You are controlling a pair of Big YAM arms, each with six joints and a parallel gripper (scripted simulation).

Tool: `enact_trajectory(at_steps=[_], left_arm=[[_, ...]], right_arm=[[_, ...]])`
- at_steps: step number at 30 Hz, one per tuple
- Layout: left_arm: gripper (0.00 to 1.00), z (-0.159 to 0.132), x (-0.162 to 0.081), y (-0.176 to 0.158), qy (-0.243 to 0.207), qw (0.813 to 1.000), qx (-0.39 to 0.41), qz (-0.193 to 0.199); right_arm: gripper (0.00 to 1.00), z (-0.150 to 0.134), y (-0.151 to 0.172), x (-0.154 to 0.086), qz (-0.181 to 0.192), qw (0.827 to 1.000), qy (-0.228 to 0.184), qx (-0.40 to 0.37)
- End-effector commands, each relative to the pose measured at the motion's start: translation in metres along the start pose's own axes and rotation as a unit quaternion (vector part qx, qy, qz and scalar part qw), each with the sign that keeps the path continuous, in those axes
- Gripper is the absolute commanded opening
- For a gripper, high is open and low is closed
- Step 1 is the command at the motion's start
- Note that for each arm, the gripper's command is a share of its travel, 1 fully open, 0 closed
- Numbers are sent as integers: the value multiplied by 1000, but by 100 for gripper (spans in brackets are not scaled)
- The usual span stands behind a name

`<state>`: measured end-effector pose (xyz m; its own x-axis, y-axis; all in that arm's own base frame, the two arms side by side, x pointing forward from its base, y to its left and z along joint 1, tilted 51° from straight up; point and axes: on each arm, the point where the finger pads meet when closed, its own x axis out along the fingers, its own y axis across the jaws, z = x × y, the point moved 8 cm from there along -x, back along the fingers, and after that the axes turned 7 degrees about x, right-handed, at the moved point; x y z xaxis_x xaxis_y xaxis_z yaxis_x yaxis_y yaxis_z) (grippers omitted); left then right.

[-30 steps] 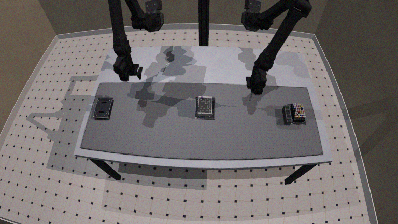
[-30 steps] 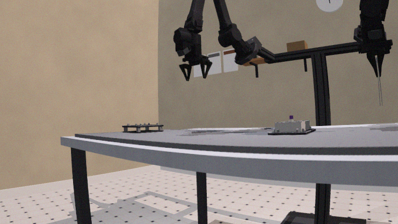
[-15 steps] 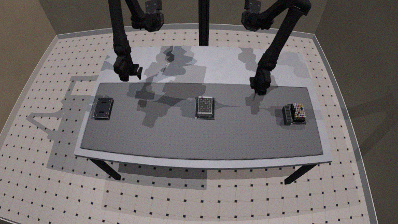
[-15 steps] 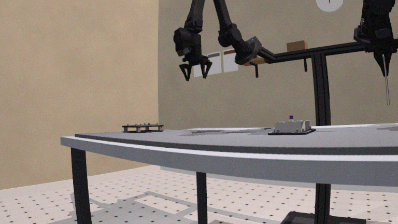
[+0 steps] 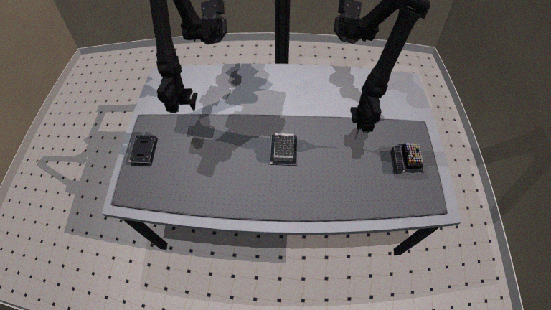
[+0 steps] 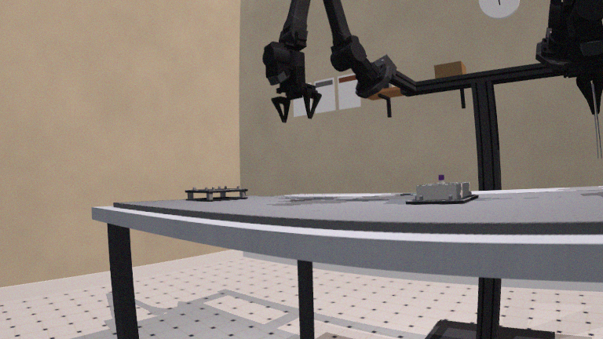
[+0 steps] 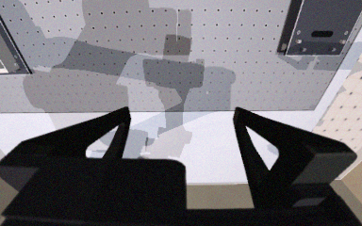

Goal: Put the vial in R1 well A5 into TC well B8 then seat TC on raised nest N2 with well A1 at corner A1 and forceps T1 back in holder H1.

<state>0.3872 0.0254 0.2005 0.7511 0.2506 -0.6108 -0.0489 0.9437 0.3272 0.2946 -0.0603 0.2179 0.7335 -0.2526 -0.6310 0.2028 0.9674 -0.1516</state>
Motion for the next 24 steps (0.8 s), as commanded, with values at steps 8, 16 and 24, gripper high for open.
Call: enact_trajectory(at_steps=[8,16,24], left_arm=[[7,5,-2,18,-3,1000,7,3],[7,8,-3,32,-9,1000,6,5],[7,5,0,41,-3,1000,7,3]], right_arm=[[100,6,0,-3,1,1000,-9,-6],[100,6,0,-3,1,1000,-9,-6],[100,6,0,-3,1,1000,-9,-6]])
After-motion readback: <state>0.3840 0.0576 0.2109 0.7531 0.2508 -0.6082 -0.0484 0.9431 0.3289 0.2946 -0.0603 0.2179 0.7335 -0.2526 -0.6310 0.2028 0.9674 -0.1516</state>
